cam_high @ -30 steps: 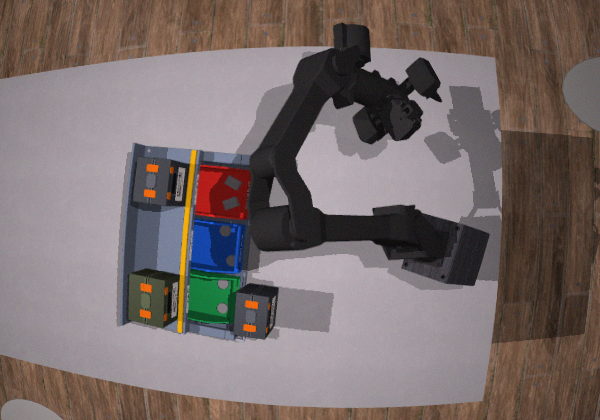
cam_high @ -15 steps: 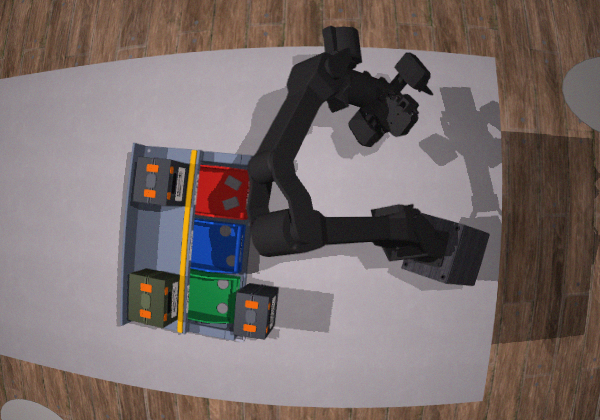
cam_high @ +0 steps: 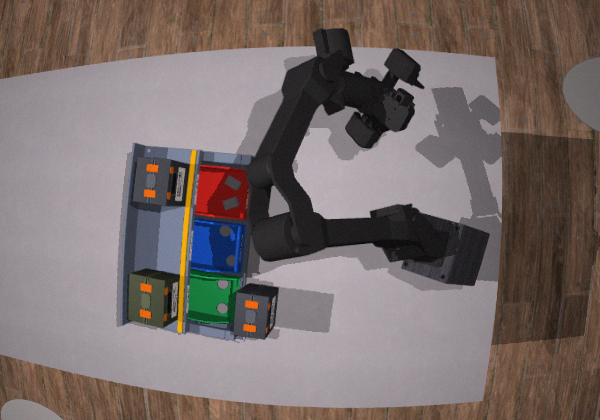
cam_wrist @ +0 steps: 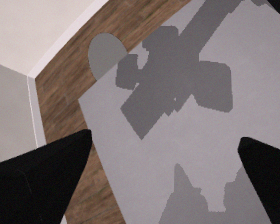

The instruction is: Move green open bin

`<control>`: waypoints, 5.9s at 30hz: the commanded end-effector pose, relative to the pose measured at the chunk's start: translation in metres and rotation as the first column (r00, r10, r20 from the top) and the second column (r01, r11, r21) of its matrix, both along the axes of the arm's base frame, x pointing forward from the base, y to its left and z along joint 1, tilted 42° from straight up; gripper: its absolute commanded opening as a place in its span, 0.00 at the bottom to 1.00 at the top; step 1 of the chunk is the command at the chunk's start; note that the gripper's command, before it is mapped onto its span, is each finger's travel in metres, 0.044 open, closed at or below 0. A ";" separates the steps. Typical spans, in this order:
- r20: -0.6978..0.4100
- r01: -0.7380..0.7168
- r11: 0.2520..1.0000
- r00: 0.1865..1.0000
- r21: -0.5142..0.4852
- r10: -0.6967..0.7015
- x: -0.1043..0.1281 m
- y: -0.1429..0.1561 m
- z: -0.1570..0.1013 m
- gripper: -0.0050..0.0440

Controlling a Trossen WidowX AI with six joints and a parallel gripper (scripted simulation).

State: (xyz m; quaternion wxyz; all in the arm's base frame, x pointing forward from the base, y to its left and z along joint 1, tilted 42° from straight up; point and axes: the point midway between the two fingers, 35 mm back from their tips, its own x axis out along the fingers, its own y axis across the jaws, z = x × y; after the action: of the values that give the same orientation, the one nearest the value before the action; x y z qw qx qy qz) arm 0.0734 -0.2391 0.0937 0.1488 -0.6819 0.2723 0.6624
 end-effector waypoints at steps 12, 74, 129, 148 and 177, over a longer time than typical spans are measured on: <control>0.006 -0.103 0.993 0.995 -0.054 0.103 0.011 -0.003 0.007 1.00; -0.120 -0.674 0.684 0.731 -0.280 0.671 0.082 -0.003 0.032 1.00; -0.342 -0.901 0.216 0.352 -0.376 0.871 0.137 0.014 0.060 1.00; -0.445 -0.924 0.018 0.201 -0.382 0.873 0.157 0.025 0.073 1.00; -0.606 -0.892 -0.289 -0.021 -0.347 0.795 0.186 0.047 0.093 1.00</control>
State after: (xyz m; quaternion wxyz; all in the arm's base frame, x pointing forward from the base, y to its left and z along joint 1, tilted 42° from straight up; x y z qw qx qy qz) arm 0.2584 -0.1937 0.1800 -0.6442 -0.6134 -0.0732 0.4510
